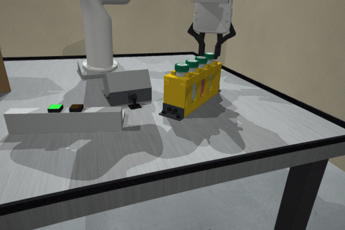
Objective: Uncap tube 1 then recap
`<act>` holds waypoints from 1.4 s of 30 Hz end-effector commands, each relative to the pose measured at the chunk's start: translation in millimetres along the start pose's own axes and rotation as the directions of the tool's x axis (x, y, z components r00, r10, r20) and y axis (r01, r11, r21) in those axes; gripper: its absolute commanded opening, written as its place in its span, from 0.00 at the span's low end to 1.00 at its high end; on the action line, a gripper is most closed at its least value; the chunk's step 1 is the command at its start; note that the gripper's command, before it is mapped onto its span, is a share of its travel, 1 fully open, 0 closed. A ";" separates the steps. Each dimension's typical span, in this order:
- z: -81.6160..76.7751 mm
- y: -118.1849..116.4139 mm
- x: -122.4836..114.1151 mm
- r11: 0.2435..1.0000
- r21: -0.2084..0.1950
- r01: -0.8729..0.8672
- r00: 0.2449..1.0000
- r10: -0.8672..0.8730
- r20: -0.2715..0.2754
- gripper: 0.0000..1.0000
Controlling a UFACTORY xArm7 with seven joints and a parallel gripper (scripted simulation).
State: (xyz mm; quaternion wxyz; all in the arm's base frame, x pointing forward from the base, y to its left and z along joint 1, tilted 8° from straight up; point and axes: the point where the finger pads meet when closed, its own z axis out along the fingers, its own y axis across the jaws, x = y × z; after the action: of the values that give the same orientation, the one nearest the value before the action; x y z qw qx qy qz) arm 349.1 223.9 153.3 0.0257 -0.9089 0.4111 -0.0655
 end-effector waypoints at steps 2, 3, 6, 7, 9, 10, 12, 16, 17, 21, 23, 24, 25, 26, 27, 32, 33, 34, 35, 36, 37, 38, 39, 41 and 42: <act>-0.6 -1.0 0.1 0.981 0.002 -0.195 0.981 0.195 -0.005 0.00; -0.6 -1.0 0.1 0.974 0.002 -0.228 0.974 0.228 -0.005 0.00; -0.4 -0.9 0.1 0.946 0.002 -0.324 0.946 0.324 -0.005 0.00; -0.4 -0.9 0.1 0.935 0.002 -0.355 0.935 0.355 -0.005 0.00; -0.3 -0.9 0.1 0.909 0.003 -0.416 0.909 0.416 -0.005 0.00; -0.3 -0.9 0.1 0.909 0.003 -0.416 0.909 0.416 -0.005 0.00; -0.2 -0.9 0.1 0.895 0.003 -0.447 0.895 0.447 -0.004 0.00; 0.0 -0.9 0.1 0.827 0.003 -0.562 0.827 0.562 -0.004 0.00; 0.1 -0.9 0.1 0.808 0.003 -0.589 0.808 0.589 -0.004 0.00; 0.1 -0.9 0.1 0.797 0.004 -0.604 0.797 0.604 -0.004 0.00; 0.1 -0.9 0.1 0.797 0.004 -0.604 0.797 0.604 -0.004 0.00; 0.1 -0.9 0.1 0.797 0.004 -0.604 0.797 0.604 -0.004 0.46; 0.1 -0.9 0.1 0.797 0.004 -0.604 0.797 0.604 -0.004 0.46; 0.1 -0.9 0.1 0.797 0.004 -0.604 0.797 0.604 -0.004 0.46; 0.1 -0.9 0.1 0.797 0.004 -0.604 0.797 0.604 -0.004 0.46; 0.1 -0.9 0.1 0.797 0.004 -0.604 0.797 0.604 -0.004 0.46; 0.1 -0.9 0.1 0.797 0.004 -0.604 0.797 0.604 -0.004 0.46; 0.1 -0.9 0.1 0.797 0.004 -0.604 0.797 0.604 -0.004 0.46; 0.1 -0.9 0.1 0.797 0.004 -0.604 0.797 0.604 -0.004 0.46; 0.1 -1.0 0.1 0.797 0.004 -0.604 0.797 0.604 -0.004 0.46; -0.4 -1.0 0.1 0.821 0.003 -0.571 0.821 0.571 -0.004 0.46; -0.8 -1.0 0.1 0.843 0.003 -0.538 0.843 0.538 -0.004 0.46; -0.9 -1.0 0.1 0.864 0.003 -0.504 0.864 0.504 -0.004 0.46; -0.9 -1.0 0.1 0.901 0.003 -0.433 0.901 0.433 -0.005 0.46; -0.9 -1.0 0.1 0.918 0.003 -0.397 0.918 0.397 -0.005 0.46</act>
State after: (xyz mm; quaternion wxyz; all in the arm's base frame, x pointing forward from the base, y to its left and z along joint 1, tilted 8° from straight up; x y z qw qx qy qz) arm 348.9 223.7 152.6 0.0398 -0.7595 0.6466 -0.0596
